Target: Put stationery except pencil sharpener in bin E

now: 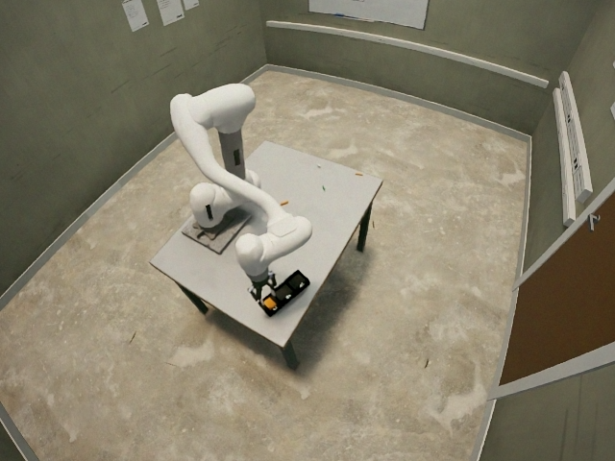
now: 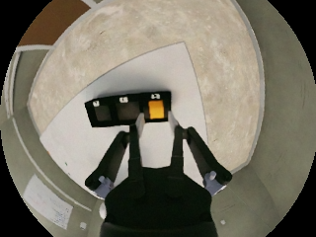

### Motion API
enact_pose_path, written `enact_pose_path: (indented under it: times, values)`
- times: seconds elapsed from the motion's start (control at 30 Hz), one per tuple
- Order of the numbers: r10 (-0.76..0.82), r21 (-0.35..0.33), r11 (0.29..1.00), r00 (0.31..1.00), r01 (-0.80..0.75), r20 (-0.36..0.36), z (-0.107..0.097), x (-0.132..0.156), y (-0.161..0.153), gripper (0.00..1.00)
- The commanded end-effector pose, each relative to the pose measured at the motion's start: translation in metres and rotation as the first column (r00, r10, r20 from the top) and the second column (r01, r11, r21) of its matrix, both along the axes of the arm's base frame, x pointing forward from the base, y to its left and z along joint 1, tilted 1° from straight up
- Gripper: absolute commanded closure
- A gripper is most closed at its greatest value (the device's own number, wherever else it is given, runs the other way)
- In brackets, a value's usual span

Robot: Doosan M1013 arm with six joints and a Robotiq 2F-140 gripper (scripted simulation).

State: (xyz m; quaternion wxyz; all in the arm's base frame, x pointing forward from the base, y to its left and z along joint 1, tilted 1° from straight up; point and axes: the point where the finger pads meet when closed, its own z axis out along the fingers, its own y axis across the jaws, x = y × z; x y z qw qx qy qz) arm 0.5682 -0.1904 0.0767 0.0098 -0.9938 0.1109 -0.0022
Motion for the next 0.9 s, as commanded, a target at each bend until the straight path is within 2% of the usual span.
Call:
enact_pose_path:
  times: [0.0, 0.33, 0.4, 0.87]
  values:
    - [0.000, 0.000, 1.000, 1.000, 0.000, 0.000, 0.010, 0.000, 0.000, 0.00]
    - [0.000, 0.000, 1.000, 1.000, 0.000, 0.000, 0.050, 0.000, -0.001, 0.00]
    - [0.000, 0.000, 1.000, 1.000, 0.000, 0.000, 0.050, 0.000, -0.001, 0.00]
    - [0.000, 0.000, 1.000, 1.000, 0.000, 0.000, 0.106, -0.001, -0.002, 0.00]
